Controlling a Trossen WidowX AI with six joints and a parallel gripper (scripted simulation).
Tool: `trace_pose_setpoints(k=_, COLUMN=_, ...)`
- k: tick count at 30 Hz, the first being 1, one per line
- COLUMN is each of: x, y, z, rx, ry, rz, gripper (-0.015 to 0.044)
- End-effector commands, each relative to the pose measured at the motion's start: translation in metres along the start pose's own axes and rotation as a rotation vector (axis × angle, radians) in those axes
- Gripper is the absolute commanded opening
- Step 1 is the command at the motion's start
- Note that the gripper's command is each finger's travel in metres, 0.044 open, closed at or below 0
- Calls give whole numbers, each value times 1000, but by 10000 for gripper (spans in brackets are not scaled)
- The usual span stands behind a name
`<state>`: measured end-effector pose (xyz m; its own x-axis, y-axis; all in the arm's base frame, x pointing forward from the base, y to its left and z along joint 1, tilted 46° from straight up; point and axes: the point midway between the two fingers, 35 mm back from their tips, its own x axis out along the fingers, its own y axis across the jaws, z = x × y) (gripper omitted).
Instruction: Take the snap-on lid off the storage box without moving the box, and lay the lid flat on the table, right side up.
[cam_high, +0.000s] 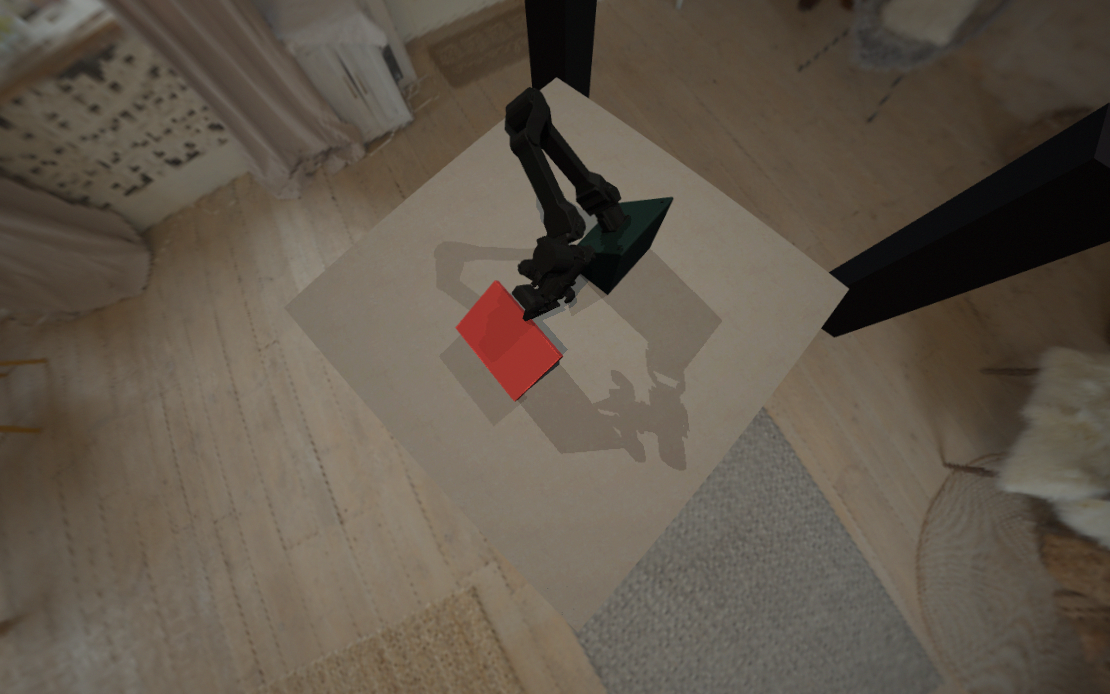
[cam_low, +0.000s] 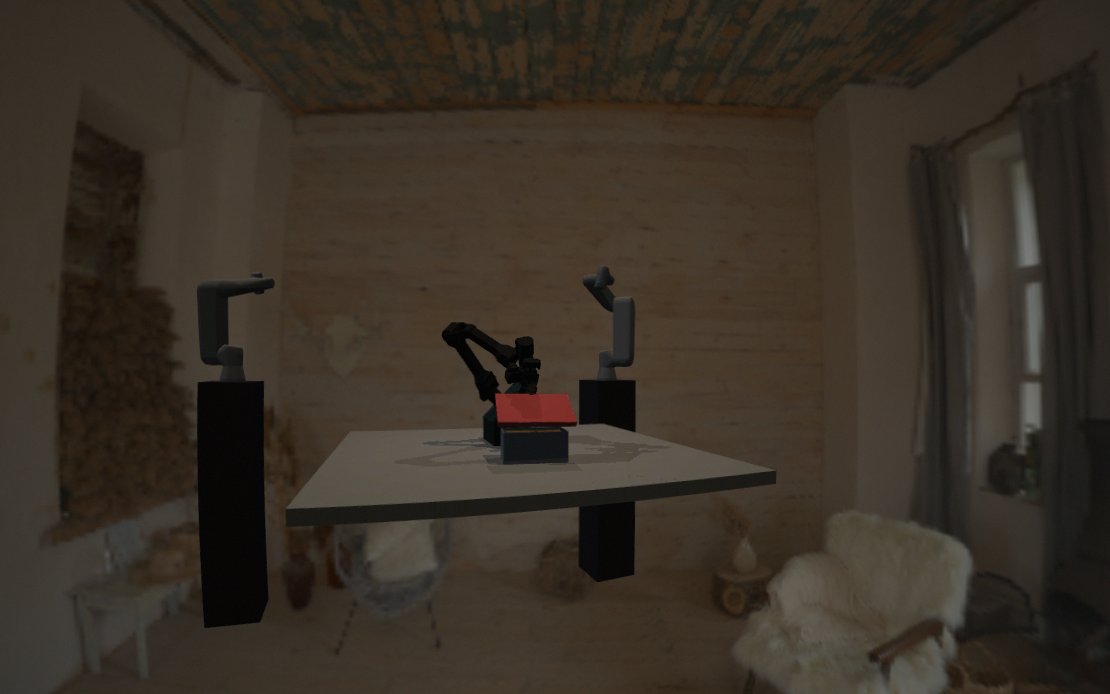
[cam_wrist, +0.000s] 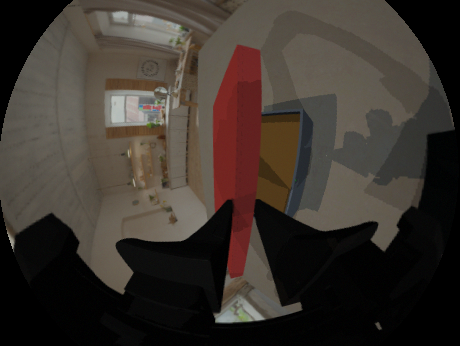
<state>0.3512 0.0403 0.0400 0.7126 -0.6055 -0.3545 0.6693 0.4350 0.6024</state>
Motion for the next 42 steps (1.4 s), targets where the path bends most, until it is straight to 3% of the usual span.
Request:
trace_pose_setpoints(k=1, x=-5, y=9, z=0, rx=17, ry=0, rz=12, gripper=0)
trace_pose_setpoints(k=25, x=-22, y=29, z=1, rx=18, ry=1, rz=11, gripper=0)
trace_pose_setpoints(k=42, x=-21, y=21, z=35, rx=15, ry=0, rz=11, gripper=0)
